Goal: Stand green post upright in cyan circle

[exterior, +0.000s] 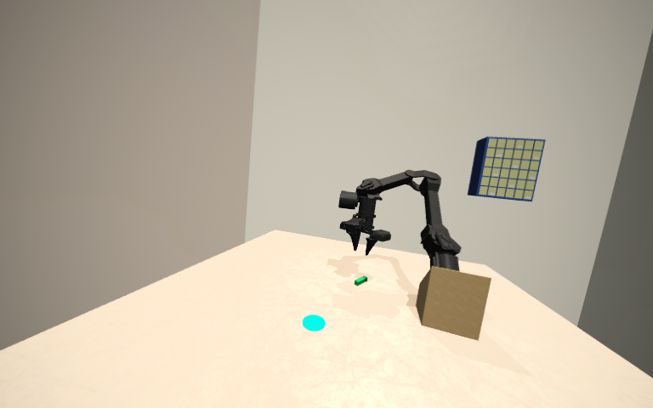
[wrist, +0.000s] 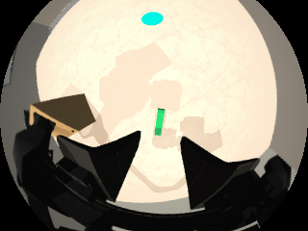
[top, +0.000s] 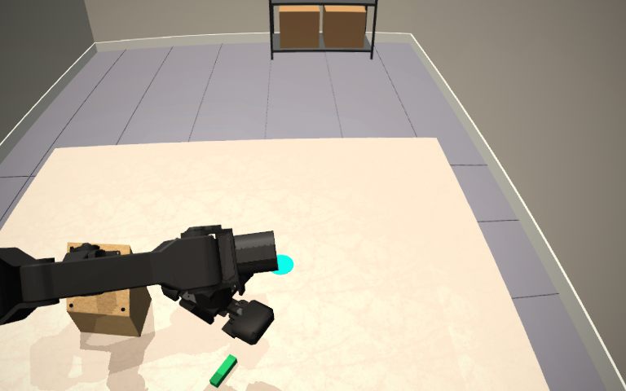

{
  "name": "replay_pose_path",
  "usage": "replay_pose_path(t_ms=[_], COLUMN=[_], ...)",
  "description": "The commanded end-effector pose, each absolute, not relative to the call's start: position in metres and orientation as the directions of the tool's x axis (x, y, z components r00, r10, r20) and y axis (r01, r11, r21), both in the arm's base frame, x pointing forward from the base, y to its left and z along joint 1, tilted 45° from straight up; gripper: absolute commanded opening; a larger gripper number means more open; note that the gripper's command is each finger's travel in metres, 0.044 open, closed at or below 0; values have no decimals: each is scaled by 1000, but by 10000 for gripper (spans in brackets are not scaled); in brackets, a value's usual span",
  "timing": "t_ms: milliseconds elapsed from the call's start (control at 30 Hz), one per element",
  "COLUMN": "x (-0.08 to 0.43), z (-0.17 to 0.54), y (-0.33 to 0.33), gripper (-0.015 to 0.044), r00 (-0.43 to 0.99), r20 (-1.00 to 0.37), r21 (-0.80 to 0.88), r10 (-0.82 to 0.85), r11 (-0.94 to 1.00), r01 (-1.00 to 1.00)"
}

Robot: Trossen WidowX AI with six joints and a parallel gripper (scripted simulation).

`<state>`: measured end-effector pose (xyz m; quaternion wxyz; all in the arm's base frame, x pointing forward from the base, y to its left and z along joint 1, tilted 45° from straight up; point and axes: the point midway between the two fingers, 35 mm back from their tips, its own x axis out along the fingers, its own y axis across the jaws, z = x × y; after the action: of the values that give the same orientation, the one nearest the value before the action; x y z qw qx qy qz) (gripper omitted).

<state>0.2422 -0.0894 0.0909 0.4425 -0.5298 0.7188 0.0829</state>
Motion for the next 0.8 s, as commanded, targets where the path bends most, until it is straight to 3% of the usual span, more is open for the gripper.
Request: replay_pose_path(t_ms=[0,233,567,767], x=[239,233,232,232], z=[67,13,12,12], y=[-115,-171,-172,-172], gripper=[233,233,233,75], r00=[-78,-56,-54,-54], r20=[-718,-712,-711,-711], r21=[-332,-348,-349,-349], r10=[-692,-700,-701,-701], r11=[439,421,420,420], r01=[-835,-838,-838,-838])
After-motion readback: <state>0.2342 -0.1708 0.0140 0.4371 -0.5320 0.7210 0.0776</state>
